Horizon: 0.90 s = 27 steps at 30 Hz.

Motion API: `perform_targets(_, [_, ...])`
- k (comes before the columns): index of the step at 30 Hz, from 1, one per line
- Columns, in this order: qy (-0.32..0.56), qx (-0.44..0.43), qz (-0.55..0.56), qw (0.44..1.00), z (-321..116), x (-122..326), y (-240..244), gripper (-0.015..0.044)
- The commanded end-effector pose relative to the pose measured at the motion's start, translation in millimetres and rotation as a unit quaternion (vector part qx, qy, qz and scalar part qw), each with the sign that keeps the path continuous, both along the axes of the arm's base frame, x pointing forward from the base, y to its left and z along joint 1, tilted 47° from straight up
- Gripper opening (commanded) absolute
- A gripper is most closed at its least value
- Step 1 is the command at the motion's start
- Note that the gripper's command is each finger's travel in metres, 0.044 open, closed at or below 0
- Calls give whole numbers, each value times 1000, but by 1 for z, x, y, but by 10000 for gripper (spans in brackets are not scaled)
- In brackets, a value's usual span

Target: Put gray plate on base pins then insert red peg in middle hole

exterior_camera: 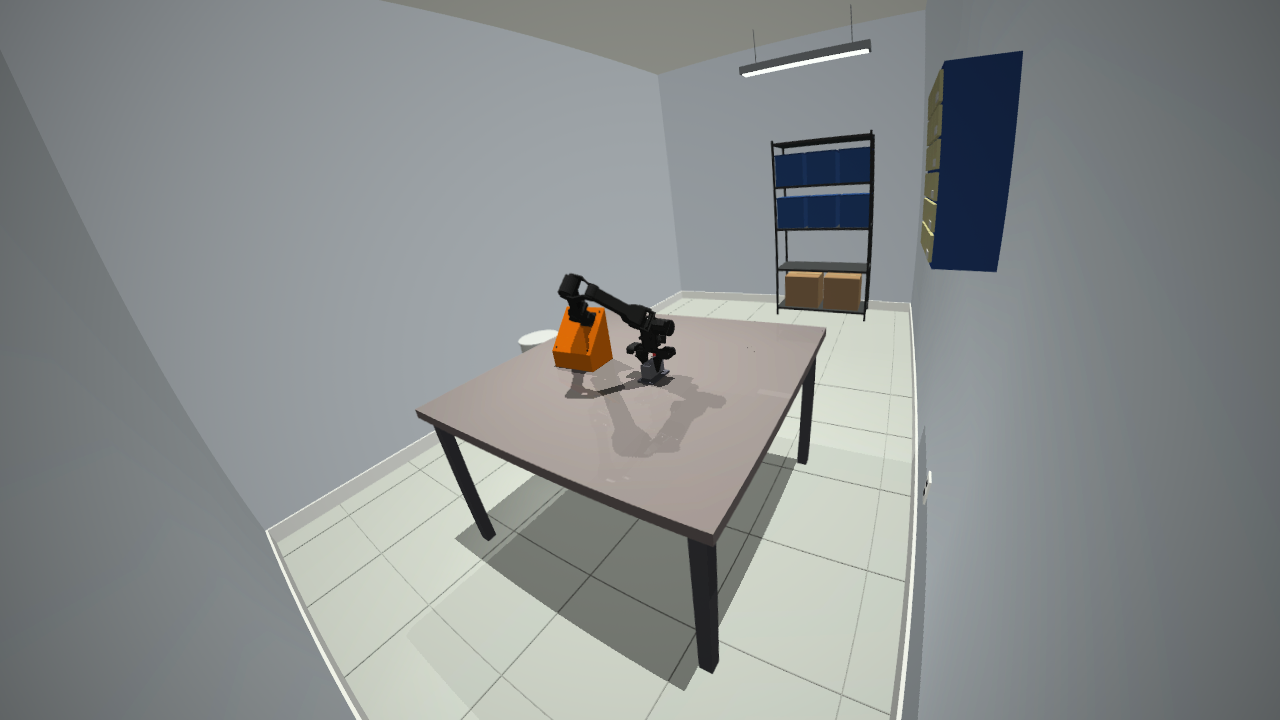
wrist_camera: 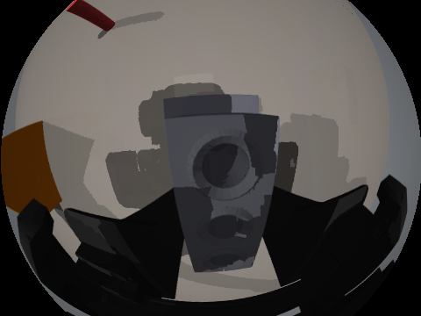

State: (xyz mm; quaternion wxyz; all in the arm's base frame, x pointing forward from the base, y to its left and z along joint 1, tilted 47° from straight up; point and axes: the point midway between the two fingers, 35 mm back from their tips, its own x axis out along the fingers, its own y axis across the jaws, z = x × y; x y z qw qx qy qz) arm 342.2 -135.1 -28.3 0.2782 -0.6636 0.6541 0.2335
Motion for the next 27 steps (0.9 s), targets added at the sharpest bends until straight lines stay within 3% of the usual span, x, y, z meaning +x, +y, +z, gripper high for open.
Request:
perform_targets(1, [-2, 0, -1, 1000, 0, 0, 0, 263])
perform_targets(8, [-2, 0, -1, 1000, 0, 0, 0, 440])
perform_targets(12, [-4, 2, 0, 1000, 7, 2, 10, 440])
perform_targets(19, [1, 4, 1, 1000, 78, -3, 86, 440])
perform_targets(27, [-19, 6, -16, 1000, 74, -2, 93, 440])
